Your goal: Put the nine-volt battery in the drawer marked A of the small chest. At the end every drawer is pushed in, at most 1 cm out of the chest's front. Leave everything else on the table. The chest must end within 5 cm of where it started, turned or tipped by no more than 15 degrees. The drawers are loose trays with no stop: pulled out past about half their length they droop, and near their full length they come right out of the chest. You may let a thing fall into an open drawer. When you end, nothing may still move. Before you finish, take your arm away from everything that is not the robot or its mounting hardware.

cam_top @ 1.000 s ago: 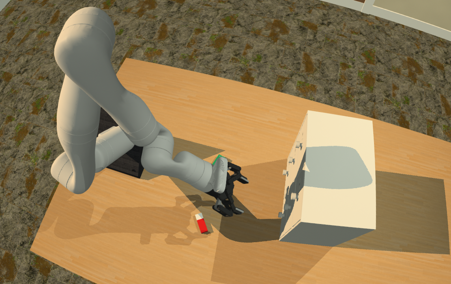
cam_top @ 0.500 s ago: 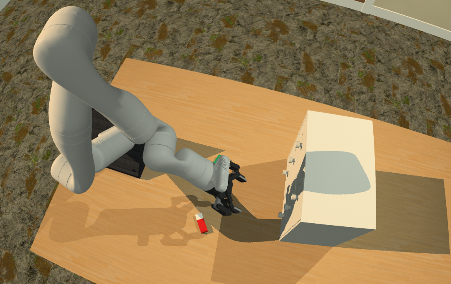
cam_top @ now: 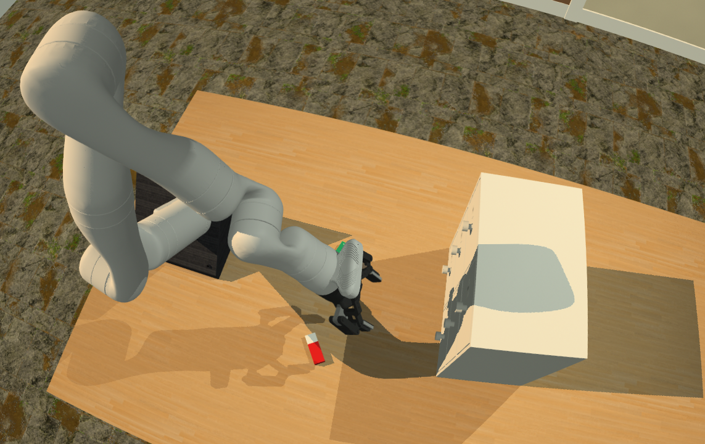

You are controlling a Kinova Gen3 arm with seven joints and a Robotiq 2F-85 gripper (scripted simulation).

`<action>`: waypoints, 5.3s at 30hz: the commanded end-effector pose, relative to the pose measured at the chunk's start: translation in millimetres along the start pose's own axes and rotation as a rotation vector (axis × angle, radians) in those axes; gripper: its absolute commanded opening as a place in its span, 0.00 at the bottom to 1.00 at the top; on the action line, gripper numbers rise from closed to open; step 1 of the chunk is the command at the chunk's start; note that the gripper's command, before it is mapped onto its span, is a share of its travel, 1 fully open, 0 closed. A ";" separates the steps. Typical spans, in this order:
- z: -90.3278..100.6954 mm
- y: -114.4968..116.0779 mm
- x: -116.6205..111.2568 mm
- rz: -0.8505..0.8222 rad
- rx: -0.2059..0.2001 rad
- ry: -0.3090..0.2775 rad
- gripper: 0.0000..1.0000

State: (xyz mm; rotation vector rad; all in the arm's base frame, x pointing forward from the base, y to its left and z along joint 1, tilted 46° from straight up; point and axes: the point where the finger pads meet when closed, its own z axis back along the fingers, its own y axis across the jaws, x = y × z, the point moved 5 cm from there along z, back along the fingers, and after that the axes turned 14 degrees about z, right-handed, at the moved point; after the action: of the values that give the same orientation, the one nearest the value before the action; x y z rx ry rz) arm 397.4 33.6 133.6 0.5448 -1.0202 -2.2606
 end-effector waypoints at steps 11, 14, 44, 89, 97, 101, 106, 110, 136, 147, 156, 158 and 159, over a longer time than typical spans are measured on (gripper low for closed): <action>15.6 0.0 -7.2 0.001 -0.028 -0.078 1.00; 19.0 0.3 -8.0 0.001 -0.035 -0.102 1.00; 49.2 2.9 -14.7 0.006 -0.092 -0.312 1.00; 76.8 5.1 -20.7 0.011 -0.149 -0.522 1.00; 78.8 5.3 -21.1 0.011 -0.153 -0.537 1.00; 79.1 5.3 -21.1 0.011 -0.153 -0.540 1.00; 79.6 5.4 -21.3 0.011 -0.154 -0.543 1.00; 79.8 5.4 -21.3 0.012 -0.155 -0.545 1.00; 79.8 5.4 -21.3 0.012 -0.155 -0.545 1.00; 79.8 5.4 -21.3 0.012 -0.155 -0.545 1.00; 79.8 5.4 -21.3 0.012 -0.155 -0.545 1.00; 79.8 5.0 -21.4 0.012 -0.155 -0.545 1.00; 79.9 4.1 -21.6 0.012 -0.155 -0.545 1.00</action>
State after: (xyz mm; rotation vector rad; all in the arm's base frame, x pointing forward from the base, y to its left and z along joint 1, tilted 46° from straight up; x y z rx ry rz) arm 368.8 86.9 189.5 -0.1604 -1.0737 -2.5116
